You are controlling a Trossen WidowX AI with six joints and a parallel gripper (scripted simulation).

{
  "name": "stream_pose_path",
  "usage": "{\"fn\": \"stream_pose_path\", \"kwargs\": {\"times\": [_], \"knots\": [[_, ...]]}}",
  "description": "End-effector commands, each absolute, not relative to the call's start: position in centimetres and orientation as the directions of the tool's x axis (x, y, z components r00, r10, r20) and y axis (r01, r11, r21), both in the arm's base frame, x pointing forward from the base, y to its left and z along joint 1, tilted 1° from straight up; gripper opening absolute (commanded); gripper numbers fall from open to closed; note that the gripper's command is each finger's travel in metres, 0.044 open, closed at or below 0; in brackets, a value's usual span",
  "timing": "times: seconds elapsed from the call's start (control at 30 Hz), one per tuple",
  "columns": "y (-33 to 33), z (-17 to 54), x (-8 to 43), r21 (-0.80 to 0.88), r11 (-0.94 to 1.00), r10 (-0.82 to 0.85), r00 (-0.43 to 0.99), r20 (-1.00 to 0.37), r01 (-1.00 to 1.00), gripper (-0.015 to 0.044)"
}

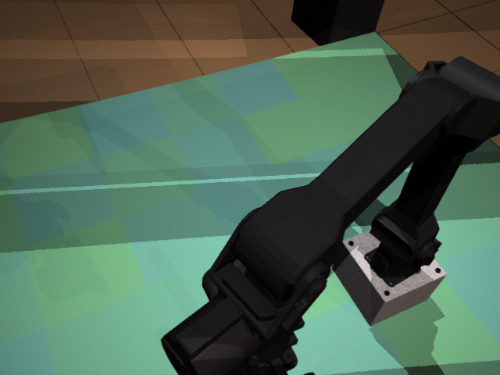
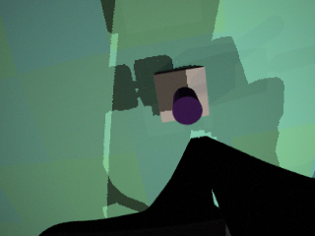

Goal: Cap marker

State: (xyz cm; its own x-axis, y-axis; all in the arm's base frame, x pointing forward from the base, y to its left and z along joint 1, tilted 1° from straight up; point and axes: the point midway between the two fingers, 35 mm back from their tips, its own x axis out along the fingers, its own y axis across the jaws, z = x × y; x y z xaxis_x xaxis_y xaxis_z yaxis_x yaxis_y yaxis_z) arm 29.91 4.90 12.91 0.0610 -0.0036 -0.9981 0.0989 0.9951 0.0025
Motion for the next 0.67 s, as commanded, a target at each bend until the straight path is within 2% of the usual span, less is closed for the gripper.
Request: {"fn": "stream_pose_path", "kwargs": {"times": [0.0,0.03,0.57,0.63], "knots": [[4.86,14.47,29.47,0.000,0.995,-0.005,0.050,-0.999,0.103,0.0000],[4.86,14.47,29.47,0.000,0.995,-0.005,0.050,-0.999,0.103,0.0000],[4.86,14.47,29.47,0.000,0.995,-0.005,0.050,-0.999,0.103,0.0420],[4.86,14.47,29.47,0.000,0.995,-0.005,0.050,-0.999,0.103,0.0440]]}}
